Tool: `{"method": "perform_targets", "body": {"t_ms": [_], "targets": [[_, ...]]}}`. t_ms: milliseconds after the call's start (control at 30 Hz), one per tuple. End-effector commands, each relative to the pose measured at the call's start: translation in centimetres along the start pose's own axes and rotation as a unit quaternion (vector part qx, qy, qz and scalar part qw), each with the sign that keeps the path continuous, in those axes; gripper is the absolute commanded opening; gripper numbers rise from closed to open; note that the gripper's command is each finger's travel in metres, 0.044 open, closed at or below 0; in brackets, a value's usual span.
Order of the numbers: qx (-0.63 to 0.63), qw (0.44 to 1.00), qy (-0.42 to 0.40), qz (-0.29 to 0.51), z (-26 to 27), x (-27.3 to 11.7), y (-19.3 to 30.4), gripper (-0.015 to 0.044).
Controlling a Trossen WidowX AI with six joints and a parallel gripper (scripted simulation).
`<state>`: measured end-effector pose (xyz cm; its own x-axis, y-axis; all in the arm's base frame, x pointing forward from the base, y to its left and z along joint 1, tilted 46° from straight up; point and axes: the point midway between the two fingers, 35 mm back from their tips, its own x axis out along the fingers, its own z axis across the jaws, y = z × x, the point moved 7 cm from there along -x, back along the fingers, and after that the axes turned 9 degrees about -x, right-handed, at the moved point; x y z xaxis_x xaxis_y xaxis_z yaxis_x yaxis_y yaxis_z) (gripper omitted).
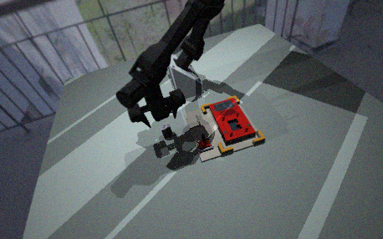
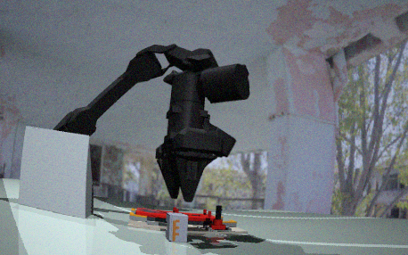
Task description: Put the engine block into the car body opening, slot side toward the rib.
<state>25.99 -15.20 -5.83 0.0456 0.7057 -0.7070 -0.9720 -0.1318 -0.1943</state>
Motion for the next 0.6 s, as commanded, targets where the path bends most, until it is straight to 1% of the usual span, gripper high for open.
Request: {"method": "perform_targets", "body": {"t_ms": [0, 567], "targets": [[0.005, 1.0, -0.005, 0.001, 0.1, 0.9, 0.3, 0.044], [0.005, 1.0, -0.005, 0.0, 0.1, 3.4, 0.2, 0.044]]}}
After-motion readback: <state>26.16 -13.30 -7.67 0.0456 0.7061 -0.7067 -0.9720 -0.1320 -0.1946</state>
